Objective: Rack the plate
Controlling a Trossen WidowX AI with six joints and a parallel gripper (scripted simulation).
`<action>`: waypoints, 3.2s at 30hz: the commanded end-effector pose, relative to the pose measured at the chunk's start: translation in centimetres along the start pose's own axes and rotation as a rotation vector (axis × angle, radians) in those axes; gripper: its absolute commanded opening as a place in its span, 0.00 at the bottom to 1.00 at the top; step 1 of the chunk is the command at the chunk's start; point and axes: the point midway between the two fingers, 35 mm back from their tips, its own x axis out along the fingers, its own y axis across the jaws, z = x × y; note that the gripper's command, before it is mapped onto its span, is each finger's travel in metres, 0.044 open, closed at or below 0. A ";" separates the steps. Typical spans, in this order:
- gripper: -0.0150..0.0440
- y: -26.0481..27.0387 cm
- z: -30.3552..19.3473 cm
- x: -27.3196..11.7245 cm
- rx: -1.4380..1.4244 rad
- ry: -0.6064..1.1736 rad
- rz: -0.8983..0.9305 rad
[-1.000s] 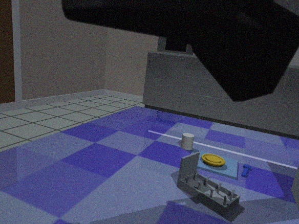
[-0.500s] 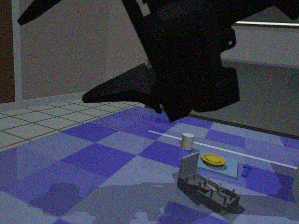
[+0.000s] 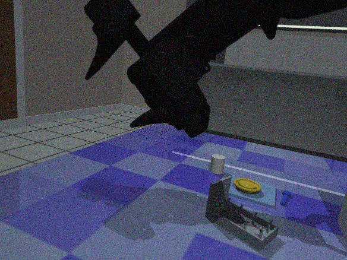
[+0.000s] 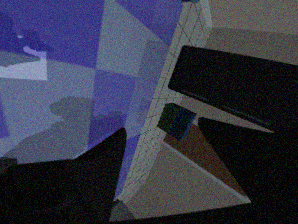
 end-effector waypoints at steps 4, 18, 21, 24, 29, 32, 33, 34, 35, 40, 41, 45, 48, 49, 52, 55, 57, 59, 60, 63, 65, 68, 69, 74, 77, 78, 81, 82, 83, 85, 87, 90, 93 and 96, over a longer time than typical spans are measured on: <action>0.93 3.0 -5.6 2.0 0.159 0.088 0.137; 0.93 8.6 -15.3 2.9 0.478 0.255 0.338; 0.93 10.1 -17.2 2.8 0.557 0.287 0.382; 0.93 11.5 -19.0 2.6 0.638 0.319 0.425; 0.93 14.0 -21.7 2.0 0.777 0.368 0.493; 0.93 15.4 -23.2 1.5 0.863 0.396 0.532; 0.93 15.9 -23.7 1.3 0.892 0.405 0.544; 0.93 16.4 -24.2 1.1 0.922 0.413 0.557; 0.93 16.9 -24.6 0.9 0.951 0.422 0.569; 0.93 19.1 -26.6 -0.1 1.091 0.462 0.623; 0.93 19.6 -27.0 -0.3 1.118 0.469 0.633; 0.93 21.2 -28.3 -1.2 1.227 0.495 0.670; 0.93 22.4 -29.1 -1.9 1.311 0.512 0.699; 0.93 22.9 -29.3 -2.1 1.342 0.518 0.710; 0.93 24.1 -30.0 -2.9 1.434 0.533 0.740; 0.93 25.3 -30.6 -3.6 1.528 0.547 0.770; 0.93 26.1 -30.9 -4.2 1.592 0.554 0.790; 0.93 26.8 -31.2 -4.7 1.658 0.562 0.807; 0.93 27.1 -31.4 -4.9 1.691 0.566 0.816; 0.93 28.2 -31.7 -5.7 1.786 0.573 0.845; 0.93 28.8 -31.9 -6.2 1.843 0.576 0.862; 0.93 29.0 -32.0 -6.3 1.863 0.577 0.869; 0.93 29.0 -32.0 -6.3 1.863 0.577 0.869; 0.93 29.7 -31.7 -5.5 1.863 0.578 0.867; 0.93 32.9 -30.0 -2.3 1.863 0.578 0.865; 0.93 34.0 -29.2 -1.4 1.863 0.577 0.866; 0.93 36.7 -27.4 0.4 1.864 0.572 0.871; 0.93 36.9 -27.2 0.5 1.865 0.572 0.871; 0.93 37.0 -27.3 0.5 1.865 0.572 0.871; 0.93 37.1 -27.3 0.4 1.865 0.572 0.871; 0.93 37.1 -27.3 0.4 1.865 0.572 0.871; 0.93 37.3 -27.2 0.7 1.865 0.572 0.871; 0.93 37.7 -27.1 1.0 1.865 0.573 0.870; 0.93 38.0 -27.0 1.3 1.865 0.573 0.870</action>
